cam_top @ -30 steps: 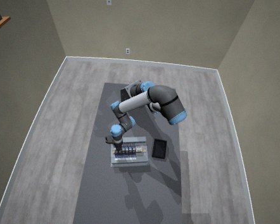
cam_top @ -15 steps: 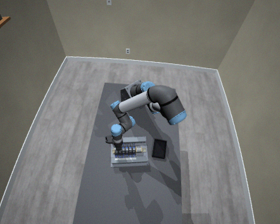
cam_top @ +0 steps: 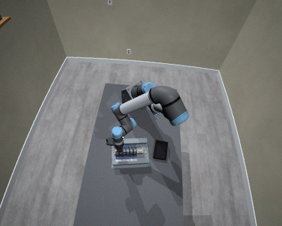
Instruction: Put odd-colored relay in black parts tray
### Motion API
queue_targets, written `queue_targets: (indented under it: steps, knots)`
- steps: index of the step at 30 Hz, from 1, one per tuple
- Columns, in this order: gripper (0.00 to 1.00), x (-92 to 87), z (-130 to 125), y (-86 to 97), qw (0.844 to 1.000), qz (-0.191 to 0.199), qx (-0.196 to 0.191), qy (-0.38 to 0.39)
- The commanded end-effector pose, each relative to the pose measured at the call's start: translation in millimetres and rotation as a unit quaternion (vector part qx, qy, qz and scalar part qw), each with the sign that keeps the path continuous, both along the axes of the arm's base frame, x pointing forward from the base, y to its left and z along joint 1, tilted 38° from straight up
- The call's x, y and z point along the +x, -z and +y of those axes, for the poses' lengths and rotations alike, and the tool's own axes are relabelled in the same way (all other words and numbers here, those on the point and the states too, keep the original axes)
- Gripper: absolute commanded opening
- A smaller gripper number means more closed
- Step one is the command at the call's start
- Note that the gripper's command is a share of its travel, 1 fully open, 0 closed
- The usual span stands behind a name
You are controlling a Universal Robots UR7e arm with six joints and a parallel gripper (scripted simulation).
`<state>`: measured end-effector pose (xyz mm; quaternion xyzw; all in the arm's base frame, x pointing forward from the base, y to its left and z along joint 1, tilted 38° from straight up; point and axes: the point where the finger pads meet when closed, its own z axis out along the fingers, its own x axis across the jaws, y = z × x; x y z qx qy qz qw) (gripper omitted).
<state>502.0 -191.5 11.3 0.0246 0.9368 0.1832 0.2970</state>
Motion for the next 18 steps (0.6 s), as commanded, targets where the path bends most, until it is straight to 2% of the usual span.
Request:
queue_targets:
  steps: [1,18]
  knots:
    - [0.00,0.3,-0.6,-0.5,1.000,0.005,-0.001,-0.002]
    - [0.00,0.9,-0.7,-1.0,1.000,0.018,-0.002,-0.007]
